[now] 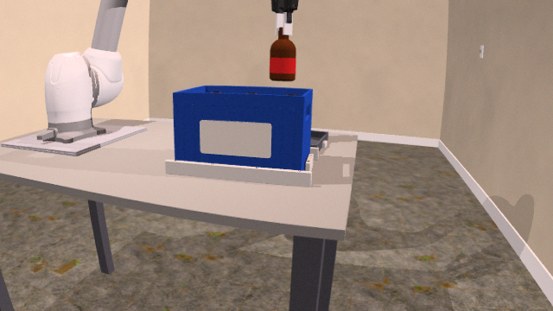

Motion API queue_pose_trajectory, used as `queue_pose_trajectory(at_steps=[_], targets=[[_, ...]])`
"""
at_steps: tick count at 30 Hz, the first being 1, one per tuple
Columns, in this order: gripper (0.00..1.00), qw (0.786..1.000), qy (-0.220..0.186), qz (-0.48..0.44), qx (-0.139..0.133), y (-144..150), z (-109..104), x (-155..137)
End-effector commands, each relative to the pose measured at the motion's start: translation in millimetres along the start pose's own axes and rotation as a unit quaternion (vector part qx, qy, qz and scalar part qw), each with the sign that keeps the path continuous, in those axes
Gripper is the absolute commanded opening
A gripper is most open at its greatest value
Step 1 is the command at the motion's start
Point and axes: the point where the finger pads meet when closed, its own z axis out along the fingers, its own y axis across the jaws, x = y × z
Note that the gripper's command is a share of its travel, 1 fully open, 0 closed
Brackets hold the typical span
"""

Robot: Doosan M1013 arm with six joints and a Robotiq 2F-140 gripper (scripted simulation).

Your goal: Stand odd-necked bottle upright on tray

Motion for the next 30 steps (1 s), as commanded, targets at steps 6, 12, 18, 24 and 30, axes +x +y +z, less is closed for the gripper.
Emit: queue_pose_trajectory(at_steps=[6, 12, 18, 24, 30], targets=[[0.0, 1.0, 0.0, 0.0, 0.0, 0, 6, 0], [0.0, 1.0, 0.0, 0.0, 0.0, 0, 17, 0], [0.0, 1.0, 0.0, 0.0, 0.0, 0, 31, 0], [0.0, 1.0, 0.0, 0.0, 0.0, 0, 41, 0], [0.0, 1.0, 0.0, 0.0, 0.0, 0, 59, 0]])
